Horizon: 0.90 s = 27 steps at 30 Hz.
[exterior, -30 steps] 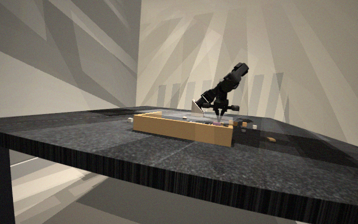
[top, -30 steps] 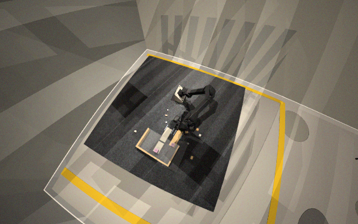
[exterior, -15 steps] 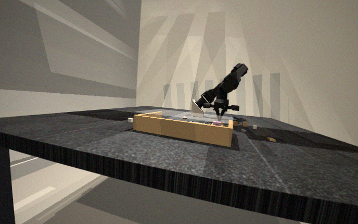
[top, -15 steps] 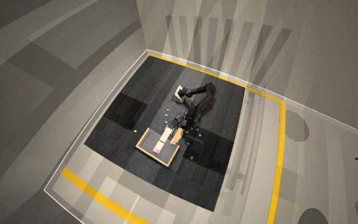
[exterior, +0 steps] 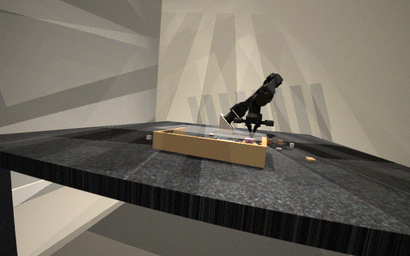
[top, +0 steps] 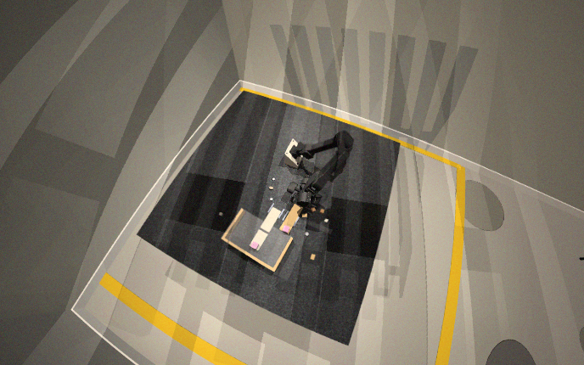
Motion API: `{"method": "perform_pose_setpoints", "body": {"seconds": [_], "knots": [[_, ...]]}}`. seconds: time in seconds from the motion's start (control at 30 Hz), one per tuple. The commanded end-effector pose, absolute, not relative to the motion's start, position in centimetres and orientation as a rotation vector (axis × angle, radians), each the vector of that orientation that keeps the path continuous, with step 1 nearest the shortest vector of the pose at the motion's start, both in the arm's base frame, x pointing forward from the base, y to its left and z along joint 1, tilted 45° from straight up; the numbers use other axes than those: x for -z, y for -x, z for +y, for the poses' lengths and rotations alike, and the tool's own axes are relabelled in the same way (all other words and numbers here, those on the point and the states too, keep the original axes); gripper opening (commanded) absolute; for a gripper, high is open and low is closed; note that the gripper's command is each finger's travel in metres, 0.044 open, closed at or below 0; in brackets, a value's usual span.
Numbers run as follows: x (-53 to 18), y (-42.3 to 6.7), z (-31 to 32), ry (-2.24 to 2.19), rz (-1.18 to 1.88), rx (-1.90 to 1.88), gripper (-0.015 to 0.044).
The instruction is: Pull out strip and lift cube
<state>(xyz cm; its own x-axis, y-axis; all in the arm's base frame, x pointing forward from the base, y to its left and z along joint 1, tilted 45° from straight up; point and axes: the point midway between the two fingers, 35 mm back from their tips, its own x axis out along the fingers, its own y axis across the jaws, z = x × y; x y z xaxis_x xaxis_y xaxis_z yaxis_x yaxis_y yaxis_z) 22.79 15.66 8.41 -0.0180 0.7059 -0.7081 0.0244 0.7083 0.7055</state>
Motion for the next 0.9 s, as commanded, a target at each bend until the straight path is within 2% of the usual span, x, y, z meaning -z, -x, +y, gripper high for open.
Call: {"method": "perform_pose_setpoints", "body": {"seconds": [0.0,0.67,0.87], "knots": [[-8.1,-21.3,16.0,-0.621,1.535,-0.610,0.0000],[-8.2,-20.4,16.0,-0.621,1.535,-0.610,0.0000],[-11.4,-21.4,12.8,-0.619,1.535,-0.608,0.0000]]}}
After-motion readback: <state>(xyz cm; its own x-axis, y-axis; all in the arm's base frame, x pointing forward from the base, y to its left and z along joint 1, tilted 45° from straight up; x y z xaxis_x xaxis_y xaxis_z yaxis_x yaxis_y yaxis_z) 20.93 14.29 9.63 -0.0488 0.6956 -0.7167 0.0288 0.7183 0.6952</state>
